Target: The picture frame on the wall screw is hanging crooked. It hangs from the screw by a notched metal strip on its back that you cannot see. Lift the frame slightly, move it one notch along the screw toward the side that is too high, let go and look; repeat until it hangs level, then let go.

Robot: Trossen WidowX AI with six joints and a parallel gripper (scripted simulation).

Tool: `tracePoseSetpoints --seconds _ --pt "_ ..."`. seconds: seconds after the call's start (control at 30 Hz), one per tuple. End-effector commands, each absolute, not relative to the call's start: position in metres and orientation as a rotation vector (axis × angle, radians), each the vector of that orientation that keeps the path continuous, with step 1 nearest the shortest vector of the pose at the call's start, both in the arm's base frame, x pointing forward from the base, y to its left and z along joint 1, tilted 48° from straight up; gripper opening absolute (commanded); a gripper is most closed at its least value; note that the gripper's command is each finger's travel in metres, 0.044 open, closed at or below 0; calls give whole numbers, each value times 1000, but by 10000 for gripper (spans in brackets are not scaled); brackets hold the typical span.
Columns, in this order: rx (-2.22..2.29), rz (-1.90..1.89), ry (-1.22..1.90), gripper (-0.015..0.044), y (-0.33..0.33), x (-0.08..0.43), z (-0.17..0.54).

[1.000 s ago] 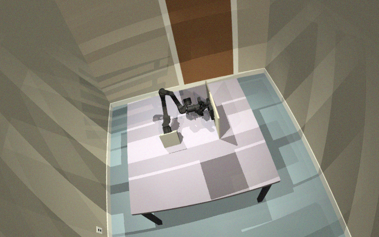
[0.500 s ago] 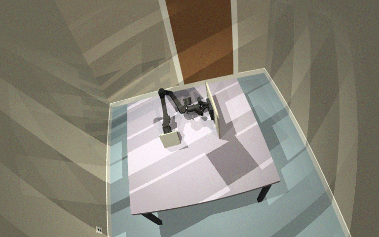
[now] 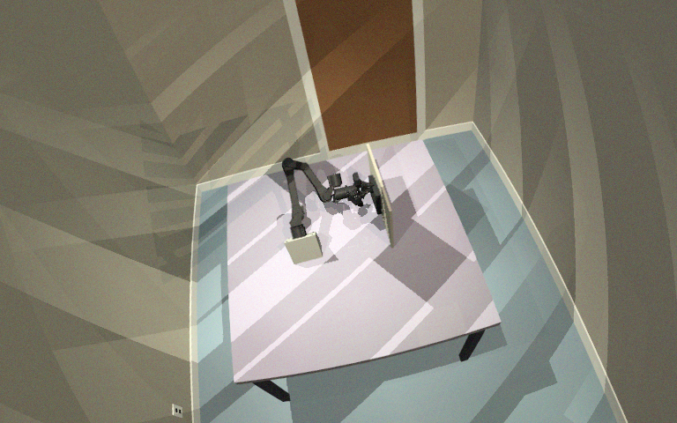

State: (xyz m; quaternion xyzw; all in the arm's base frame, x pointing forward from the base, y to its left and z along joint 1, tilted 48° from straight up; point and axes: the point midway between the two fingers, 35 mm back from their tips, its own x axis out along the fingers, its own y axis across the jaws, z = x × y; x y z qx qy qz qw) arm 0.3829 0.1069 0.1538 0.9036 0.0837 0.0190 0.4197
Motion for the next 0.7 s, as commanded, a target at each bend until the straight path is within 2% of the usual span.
tracePoseSetpoints --seconds 0.0,0.67 --pt "2267 58 182 0 101 384 161" --pt "2267 58 182 0 102 384 160"
